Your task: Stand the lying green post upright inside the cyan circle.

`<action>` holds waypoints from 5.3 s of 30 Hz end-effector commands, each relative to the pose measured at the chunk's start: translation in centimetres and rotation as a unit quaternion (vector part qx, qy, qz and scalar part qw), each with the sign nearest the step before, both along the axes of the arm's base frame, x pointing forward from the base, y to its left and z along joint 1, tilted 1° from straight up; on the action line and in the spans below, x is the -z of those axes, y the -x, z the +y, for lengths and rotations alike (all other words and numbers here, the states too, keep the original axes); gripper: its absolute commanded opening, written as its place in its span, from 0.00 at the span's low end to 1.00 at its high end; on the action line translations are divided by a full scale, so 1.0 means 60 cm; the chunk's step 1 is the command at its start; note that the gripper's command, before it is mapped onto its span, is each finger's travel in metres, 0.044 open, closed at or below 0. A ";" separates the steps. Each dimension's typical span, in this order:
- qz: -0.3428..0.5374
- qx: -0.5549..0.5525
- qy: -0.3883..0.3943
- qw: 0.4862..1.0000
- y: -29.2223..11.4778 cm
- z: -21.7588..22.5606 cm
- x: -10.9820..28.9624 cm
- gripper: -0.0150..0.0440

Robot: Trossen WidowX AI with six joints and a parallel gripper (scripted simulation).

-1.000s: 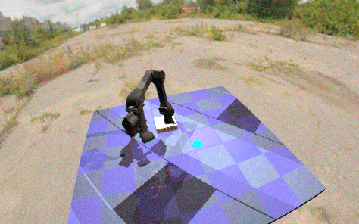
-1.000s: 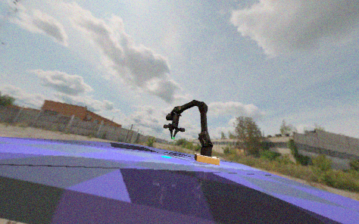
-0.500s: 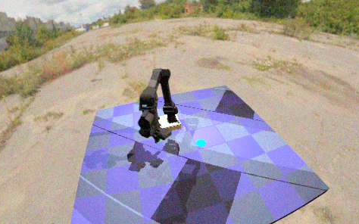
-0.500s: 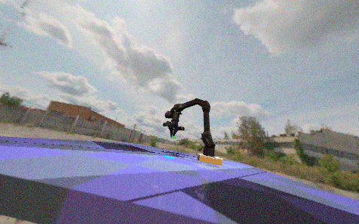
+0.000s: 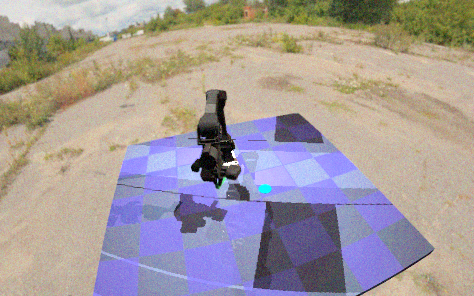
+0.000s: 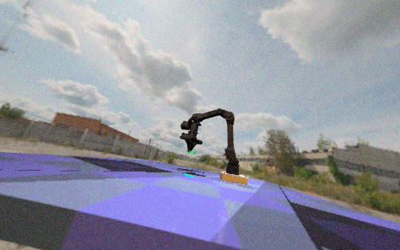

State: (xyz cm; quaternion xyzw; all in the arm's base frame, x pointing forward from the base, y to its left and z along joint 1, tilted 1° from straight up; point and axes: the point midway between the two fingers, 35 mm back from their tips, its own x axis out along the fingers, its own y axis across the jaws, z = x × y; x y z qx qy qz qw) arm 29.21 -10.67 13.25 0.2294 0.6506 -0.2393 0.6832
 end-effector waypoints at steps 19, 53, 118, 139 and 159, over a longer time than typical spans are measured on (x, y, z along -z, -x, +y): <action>0.005 -0.241 0.006 0.971 -0.011 0.106 -0.008 0.29; 0.013 -0.575 0.008 0.818 0.013 0.259 -0.015 0.29; -0.093 -0.743 -0.041 0.661 0.033 0.373 0.015 0.29; -0.165 -0.718 -0.069 0.673 0.016 0.376 0.029 0.29; -0.232 -0.694 -0.091 0.676 0.002 0.375 0.037 0.29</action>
